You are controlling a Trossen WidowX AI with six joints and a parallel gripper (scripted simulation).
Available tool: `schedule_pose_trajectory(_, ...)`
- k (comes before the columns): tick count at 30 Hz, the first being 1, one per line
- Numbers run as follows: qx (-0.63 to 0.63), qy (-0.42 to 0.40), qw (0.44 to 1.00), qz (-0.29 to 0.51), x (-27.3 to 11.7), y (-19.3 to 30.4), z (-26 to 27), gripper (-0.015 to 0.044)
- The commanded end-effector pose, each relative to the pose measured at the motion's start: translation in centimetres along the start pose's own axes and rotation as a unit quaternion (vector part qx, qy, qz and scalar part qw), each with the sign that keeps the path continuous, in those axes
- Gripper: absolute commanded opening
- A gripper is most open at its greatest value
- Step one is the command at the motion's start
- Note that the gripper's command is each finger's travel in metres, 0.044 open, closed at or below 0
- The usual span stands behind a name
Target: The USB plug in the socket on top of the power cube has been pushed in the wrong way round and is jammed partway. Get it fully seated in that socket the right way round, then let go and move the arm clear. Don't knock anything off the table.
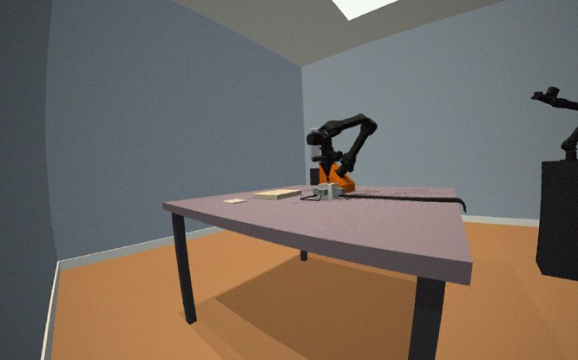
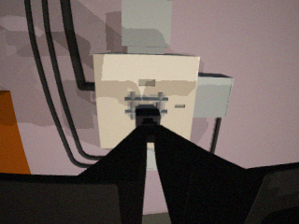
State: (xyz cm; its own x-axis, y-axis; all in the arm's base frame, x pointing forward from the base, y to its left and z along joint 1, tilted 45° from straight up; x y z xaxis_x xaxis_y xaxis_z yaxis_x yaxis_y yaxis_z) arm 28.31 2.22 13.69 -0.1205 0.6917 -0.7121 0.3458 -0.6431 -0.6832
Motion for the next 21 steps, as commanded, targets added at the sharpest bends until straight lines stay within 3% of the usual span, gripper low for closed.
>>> schedule_pose_trajectory(1, 0.002, 0.001, 1.0, -0.002, 0.05, 0.0, 0.0, 0.0)
schedule_pose_trajectory(21, 0.002, 0.001, 1.0, -0.002, 0.29, 0.0, -0.01, 0.0)
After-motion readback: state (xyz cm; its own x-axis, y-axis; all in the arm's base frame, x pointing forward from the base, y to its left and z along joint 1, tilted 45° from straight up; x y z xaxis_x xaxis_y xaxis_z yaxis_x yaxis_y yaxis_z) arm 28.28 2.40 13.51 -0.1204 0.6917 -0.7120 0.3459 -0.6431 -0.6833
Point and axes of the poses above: the point midway between the two fingers, 35 mm back from their tips, its own x axis out along the fingers, its own z axis across the jaws, y = z × x, the point moved 8 cm from there along -x, back along the fingers, and after that the axes turned 10 degrees about -x, right-handed, at the moved point
